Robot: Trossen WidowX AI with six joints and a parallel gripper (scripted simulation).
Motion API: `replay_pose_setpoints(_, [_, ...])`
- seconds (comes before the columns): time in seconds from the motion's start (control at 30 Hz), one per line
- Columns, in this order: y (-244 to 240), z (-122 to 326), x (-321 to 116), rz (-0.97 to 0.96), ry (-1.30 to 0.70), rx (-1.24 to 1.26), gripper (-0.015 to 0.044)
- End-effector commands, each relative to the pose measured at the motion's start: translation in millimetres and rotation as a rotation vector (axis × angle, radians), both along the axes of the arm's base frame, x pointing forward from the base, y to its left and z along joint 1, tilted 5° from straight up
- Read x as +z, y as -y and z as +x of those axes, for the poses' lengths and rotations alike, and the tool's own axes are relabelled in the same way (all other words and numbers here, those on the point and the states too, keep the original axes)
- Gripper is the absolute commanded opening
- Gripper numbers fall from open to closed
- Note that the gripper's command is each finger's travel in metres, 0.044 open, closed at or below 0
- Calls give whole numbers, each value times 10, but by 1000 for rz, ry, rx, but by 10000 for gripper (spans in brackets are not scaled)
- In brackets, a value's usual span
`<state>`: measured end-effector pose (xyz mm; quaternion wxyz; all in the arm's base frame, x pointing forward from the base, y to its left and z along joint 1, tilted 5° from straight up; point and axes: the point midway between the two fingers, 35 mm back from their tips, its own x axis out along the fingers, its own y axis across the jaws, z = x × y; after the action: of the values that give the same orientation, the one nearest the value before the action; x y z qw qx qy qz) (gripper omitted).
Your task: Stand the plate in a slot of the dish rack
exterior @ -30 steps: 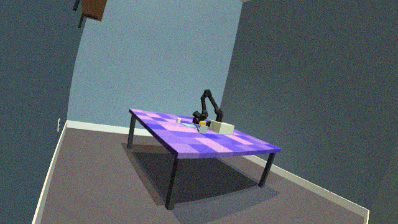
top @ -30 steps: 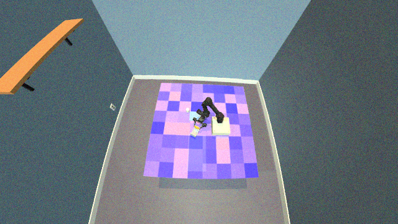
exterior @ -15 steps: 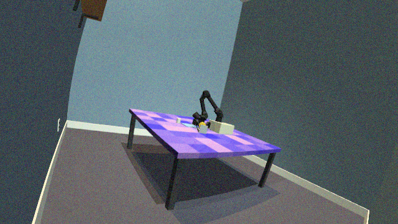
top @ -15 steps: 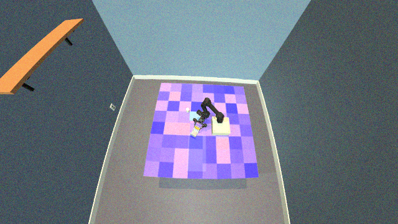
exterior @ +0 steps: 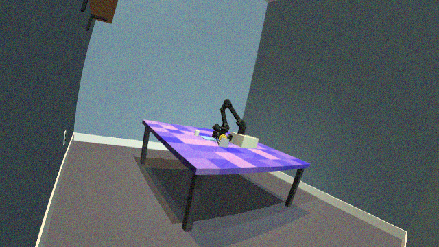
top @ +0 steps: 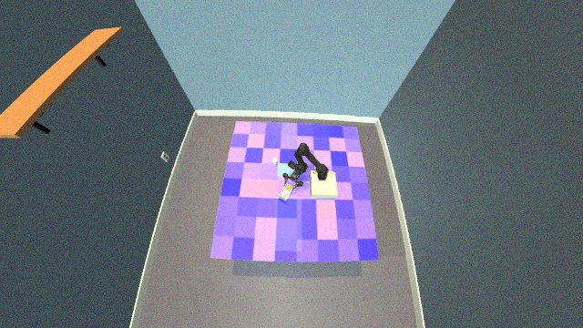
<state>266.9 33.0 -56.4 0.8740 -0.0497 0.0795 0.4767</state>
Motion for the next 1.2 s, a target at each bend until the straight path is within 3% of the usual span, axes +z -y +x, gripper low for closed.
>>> replay_pose_setpoints(0.0, [0,0,0,0,0,0,394])
replay_pose_setpoints(0.37, [5,20,55,1,0,1,400])
replay_pose_setpoints(0.83, [-3,179,1149,26,1,21,400])
replay_pose_setpoints(1.17, [40,273,1138,11,-73,-14,400])
